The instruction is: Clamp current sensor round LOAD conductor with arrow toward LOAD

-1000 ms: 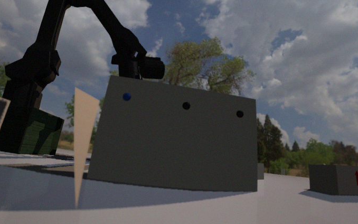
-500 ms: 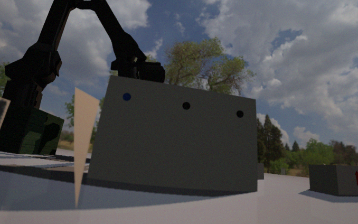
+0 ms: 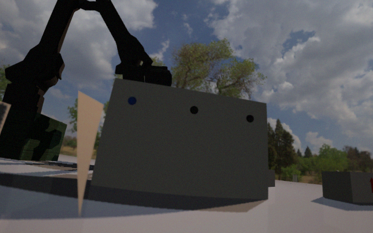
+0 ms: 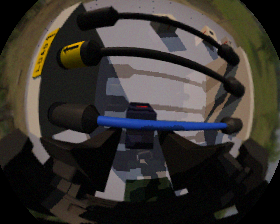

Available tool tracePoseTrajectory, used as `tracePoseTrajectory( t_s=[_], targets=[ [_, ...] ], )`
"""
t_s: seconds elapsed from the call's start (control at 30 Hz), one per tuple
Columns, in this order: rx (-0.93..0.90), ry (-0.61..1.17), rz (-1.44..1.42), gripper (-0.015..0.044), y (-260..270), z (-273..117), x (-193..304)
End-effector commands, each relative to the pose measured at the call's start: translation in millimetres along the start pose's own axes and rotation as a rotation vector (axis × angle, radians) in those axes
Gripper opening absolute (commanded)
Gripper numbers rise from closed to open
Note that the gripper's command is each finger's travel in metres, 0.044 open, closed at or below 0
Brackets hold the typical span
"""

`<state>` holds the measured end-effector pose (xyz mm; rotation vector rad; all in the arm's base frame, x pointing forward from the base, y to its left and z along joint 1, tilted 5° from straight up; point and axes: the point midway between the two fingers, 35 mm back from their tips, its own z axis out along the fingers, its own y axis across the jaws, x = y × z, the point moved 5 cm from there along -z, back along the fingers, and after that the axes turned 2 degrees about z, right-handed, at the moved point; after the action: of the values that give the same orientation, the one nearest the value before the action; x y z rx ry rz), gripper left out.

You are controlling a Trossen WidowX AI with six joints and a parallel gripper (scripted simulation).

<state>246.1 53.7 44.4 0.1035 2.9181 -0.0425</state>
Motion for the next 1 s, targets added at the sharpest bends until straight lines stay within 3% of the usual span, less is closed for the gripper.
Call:
tracePoseTrajectory(
  t_s=[0.0, 0.37, 0.5, 0.97],
  targets=[
    [-0.001, -0.001, 0.000, 0.0163, 0, 0, 0],
    [-0.001, -0.001, 0.000, 0.0089, 0, 0, 0],
    [-0.001, 0.013, -0.002, 0.0000, 0, -3, 1],
    [-0.002, 0.017, -0.002, 0.0000, 2, -16, 38]
  ],
)
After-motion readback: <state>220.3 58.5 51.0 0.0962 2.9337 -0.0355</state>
